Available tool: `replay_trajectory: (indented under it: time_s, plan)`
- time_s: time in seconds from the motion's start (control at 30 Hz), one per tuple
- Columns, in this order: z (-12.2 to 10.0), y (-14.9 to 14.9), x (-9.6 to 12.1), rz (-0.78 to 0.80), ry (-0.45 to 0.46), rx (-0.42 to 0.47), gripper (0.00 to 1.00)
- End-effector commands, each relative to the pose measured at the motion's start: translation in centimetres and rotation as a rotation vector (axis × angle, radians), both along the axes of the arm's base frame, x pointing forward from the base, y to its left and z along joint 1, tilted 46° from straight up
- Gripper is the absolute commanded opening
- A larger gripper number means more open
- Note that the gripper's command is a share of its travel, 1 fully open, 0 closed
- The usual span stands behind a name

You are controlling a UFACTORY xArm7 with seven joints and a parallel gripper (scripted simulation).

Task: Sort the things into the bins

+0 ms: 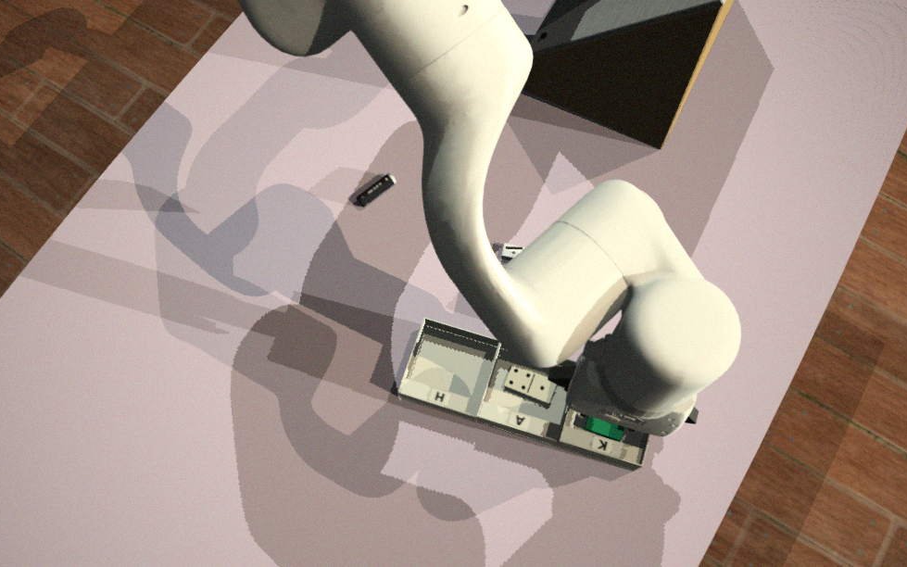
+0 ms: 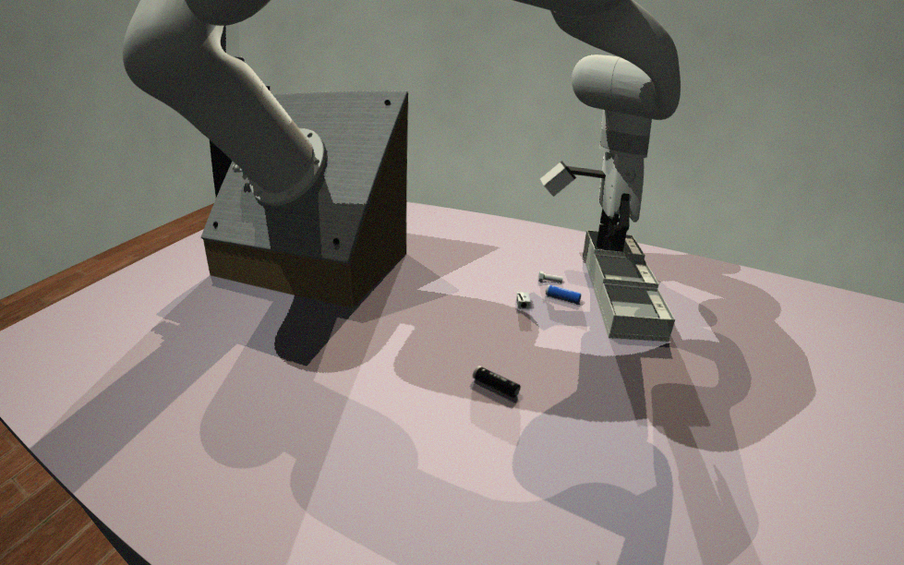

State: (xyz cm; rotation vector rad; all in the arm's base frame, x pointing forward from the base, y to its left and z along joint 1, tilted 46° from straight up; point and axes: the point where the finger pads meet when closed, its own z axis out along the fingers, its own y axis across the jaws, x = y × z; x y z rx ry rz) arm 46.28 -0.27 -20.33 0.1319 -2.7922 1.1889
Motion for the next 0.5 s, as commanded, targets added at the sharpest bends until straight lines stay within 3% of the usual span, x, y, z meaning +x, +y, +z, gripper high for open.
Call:
replay_trajectory:
  time_s: [0.0,0.47]
  plan:
    - [0.5,0.7,0.2,0.002,-0.003,0.003,0.47]
    - [1.6,1.8,0.3,0.002,-0.003,0.003,0.47]
